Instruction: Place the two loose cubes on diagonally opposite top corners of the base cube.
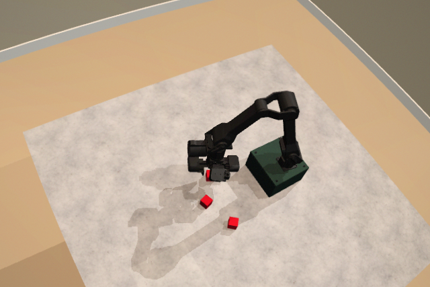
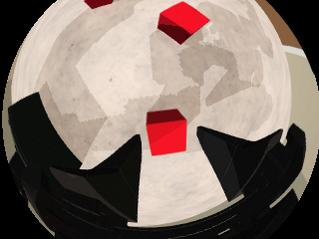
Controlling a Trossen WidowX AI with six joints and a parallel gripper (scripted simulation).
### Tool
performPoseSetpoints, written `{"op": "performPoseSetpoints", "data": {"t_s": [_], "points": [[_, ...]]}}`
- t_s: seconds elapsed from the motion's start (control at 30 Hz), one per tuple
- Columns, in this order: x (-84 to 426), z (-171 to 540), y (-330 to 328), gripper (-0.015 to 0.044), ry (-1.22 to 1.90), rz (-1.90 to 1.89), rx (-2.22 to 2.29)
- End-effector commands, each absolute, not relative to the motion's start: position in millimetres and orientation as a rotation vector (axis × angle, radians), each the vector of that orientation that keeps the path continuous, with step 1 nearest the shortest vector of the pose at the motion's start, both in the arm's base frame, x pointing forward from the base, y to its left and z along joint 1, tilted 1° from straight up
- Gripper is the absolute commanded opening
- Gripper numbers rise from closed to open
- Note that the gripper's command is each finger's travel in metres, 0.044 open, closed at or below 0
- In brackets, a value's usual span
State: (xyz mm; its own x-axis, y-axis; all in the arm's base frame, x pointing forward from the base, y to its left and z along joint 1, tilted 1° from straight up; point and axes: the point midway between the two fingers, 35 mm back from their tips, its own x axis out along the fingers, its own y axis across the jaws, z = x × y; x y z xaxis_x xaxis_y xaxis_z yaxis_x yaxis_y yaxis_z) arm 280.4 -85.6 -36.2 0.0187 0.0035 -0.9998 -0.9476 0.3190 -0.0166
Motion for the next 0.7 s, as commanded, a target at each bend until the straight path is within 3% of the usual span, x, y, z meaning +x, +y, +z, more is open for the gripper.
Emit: {"op": "performPoseSetpoints", "data": {"t_s": [0.0,0.07,0.27,0.67], "points": [[278,-45,-85,0.0265,1.332,0.963,-0.973],[278,-46,-85,0.0265,1.332,0.963,-0.973],[278,-46,-85,0.0107,1.332,0.963,-0.973],[283,-30,-84,0.0105,1.339,0.939,-0.975]]}}
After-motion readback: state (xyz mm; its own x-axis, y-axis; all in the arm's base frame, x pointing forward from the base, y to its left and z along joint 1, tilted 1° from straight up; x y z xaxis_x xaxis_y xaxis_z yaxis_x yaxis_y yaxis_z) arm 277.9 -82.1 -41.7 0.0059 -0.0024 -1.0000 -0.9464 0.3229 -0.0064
